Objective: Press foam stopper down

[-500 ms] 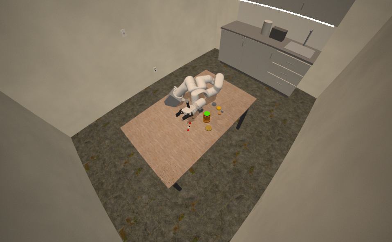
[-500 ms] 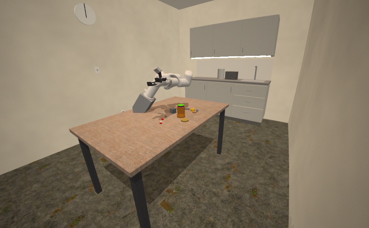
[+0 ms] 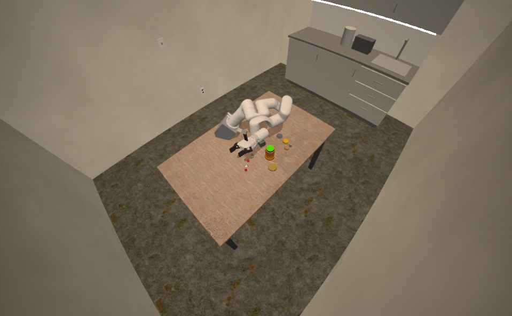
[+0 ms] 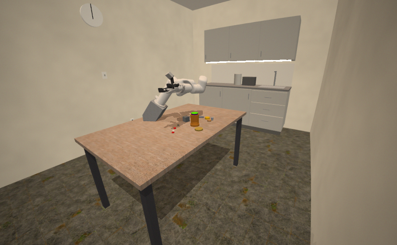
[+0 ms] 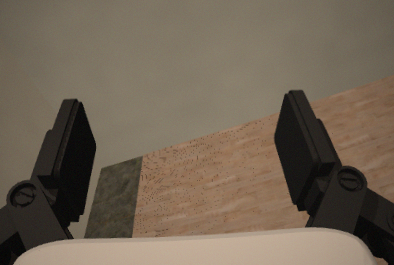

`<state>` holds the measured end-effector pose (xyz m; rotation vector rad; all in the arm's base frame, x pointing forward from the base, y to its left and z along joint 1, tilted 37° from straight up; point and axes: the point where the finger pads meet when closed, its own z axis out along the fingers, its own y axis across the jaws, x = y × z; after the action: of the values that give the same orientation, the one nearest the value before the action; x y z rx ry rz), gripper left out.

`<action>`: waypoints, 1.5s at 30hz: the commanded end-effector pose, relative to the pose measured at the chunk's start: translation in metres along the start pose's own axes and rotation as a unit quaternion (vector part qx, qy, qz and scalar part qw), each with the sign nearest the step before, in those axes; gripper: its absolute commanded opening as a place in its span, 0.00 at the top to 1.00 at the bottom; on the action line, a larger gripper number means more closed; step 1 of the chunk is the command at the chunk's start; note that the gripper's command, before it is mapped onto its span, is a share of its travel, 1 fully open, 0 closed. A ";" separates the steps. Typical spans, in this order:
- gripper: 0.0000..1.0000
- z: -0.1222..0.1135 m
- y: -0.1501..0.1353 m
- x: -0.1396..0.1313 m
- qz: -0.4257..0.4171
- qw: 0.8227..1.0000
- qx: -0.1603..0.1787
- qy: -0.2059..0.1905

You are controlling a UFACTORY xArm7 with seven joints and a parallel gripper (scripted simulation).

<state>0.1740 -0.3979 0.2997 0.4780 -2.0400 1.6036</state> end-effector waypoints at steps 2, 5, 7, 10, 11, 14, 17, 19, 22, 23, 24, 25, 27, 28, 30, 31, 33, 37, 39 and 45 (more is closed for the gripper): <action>0.00 0.000 0.000 0.001 0.001 1.000 0.000 0.001; 1.00 -0.001 0.000 0.002 0.007 1.000 -0.003 0.000; 1.00 -0.003 0.001 0.003 0.027 1.000 -0.011 -0.002; 1.00 -0.011 0.005 0.004 0.089 0.995 -0.041 -0.015; 1.00 -0.016 0.008 0.002 0.119 0.991 -0.057 -0.023; 1.00 -0.021 0.011 0.000 0.151 0.985 -0.076 -0.034; 1.00 -0.028 0.016 -0.005 0.187 0.976 -0.099 -0.048; 1.00 -0.028 0.016 -0.005 0.187 0.976 -0.099 -0.048; 1.00 -0.036 0.021 -0.012 0.223 0.964 -0.125 -0.065; 1.00 -0.046 0.027 -0.021 0.260 0.949 -0.155 -0.086; 1.00 -0.046 0.027 -0.021 0.260 0.949 -0.155 -0.086; 1.00 -0.046 0.027 -0.021 0.260 0.949 -0.155 -0.086; 1.00 -0.058 0.033 -0.034 0.295 0.930 -0.189 -0.110; 1.00 -0.058 0.033 -0.034 0.295 0.930 -0.189 -0.110; 1.00 -0.058 0.033 -0.034 0.295 0.930 -0.189 -0.110; 1.00 -0.072 0.039 -0.048 0.327 0.907 -0.225 -0.137; 1.00 -0.072 0.039 -0.048 0.327 0.907 -0.225 -0.137; 1.00 -0.089 0.044 -0.064 0.356 0.881 -0.264 -0.166; 1.00 -0.089 0.044 -0.064 0.356 0.881 -0.264 -0.166; 1.00 -0.132 0.052 -0.097 0.397 0.820 -0.345 -0.227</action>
<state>0.2263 -0.2949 0.2376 -0.2744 -3.0728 1.2010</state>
